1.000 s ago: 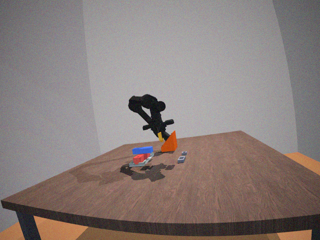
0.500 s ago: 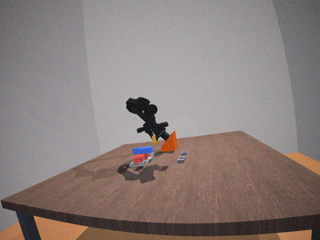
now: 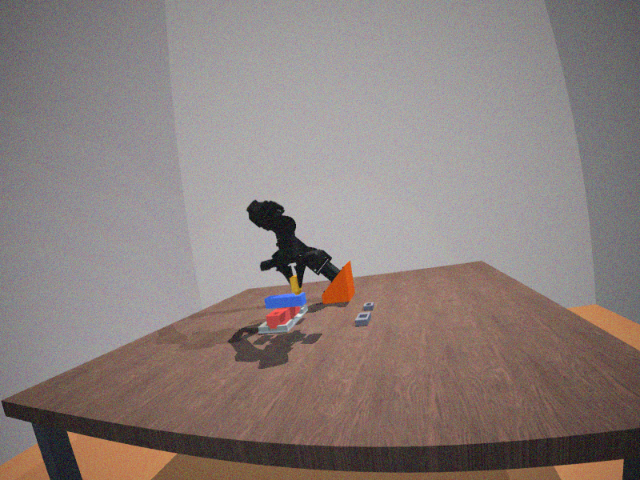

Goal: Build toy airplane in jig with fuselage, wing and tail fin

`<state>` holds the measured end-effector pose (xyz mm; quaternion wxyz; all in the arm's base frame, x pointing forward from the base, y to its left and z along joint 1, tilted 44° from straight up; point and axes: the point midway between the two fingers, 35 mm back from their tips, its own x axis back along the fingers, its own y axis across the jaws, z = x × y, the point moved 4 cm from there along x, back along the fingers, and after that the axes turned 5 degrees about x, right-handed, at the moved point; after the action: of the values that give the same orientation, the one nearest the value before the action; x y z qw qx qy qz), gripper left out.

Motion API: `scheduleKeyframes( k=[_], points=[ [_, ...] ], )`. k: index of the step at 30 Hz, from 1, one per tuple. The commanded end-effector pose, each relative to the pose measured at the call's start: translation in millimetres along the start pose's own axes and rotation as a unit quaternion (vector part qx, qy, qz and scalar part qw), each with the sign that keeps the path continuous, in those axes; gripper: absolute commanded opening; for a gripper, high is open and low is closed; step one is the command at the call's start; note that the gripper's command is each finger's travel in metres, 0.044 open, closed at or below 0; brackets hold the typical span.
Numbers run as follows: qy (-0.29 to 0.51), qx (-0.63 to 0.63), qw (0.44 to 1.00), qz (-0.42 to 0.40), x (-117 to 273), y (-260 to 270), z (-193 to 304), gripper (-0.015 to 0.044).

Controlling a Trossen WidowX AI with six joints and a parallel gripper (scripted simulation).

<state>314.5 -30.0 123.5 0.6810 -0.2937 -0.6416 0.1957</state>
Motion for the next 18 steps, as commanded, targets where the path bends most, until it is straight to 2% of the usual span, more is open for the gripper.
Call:
scheduleKeyframes(
  k=[1,18],
  points=[
    [-0.006,-0.001,1.0,0.004,1.1,-12.1,-2.6,0.0],
    [-0.001,0.006,1.0,0.025,-7.8,-62.1,-5.8,0.0]
  ],
)
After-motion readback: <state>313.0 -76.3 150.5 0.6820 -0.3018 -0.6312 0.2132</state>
